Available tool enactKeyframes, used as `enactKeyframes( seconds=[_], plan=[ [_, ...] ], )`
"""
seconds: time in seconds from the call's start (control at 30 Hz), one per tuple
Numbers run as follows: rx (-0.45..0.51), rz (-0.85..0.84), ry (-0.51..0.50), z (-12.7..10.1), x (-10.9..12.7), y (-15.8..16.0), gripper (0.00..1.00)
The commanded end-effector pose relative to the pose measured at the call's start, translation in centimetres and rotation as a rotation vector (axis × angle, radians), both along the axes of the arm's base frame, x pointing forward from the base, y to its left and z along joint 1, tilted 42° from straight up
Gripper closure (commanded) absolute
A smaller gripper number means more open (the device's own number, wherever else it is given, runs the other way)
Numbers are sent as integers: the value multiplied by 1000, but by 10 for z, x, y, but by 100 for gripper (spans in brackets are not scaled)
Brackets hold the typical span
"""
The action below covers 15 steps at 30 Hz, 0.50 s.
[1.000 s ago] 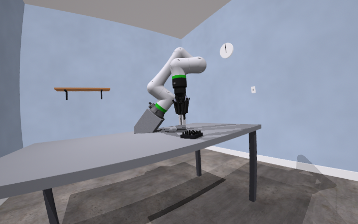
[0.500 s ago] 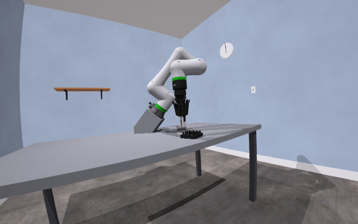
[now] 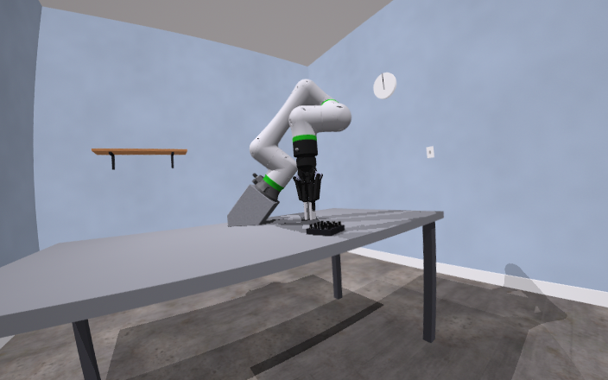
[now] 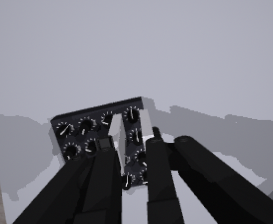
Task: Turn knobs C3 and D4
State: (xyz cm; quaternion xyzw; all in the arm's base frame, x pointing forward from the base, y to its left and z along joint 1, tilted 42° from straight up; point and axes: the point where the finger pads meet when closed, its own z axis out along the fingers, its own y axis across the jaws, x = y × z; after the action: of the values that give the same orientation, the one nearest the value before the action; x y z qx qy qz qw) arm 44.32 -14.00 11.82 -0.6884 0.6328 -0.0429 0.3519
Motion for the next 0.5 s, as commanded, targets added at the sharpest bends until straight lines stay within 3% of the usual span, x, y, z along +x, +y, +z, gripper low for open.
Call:
enactKeyframes(
  seconds=[0.0,0.47],
  plan=[
    [0,0,0,-3,2,1,88],
    [0,0,0,-9,6,5,88]
  ],
)
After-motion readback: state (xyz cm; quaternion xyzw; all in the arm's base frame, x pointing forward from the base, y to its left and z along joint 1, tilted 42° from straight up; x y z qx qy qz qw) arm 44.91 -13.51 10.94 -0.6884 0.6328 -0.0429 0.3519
